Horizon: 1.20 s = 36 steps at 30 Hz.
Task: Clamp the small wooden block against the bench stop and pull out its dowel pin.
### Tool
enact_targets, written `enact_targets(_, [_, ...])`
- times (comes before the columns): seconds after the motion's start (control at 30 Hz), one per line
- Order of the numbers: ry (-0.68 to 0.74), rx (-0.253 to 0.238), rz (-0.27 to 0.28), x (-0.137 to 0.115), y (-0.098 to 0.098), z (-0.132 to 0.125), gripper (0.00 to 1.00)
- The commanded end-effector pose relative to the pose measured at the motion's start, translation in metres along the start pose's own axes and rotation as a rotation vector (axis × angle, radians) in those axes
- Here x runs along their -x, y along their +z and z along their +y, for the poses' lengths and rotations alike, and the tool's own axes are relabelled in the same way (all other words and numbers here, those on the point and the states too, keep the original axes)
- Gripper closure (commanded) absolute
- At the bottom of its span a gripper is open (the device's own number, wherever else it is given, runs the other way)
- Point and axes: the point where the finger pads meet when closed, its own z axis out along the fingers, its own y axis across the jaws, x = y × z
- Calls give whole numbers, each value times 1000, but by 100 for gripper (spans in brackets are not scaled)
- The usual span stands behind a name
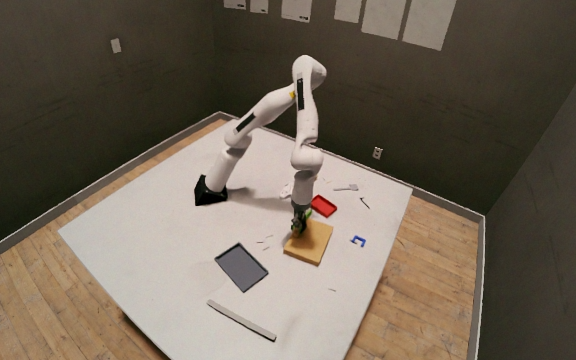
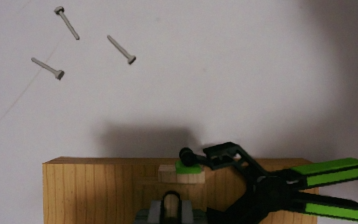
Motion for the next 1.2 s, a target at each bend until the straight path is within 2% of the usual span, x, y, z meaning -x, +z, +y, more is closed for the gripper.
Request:
enact_targets(0.0, [0, -1, -3, 2, -3, 0, 90])
enact_targets(0.67, [0, -1, -3, 2, -11, 0, 90])
enact_targets(1.17, [0, -1, -3, 2, -28, -1, 90])
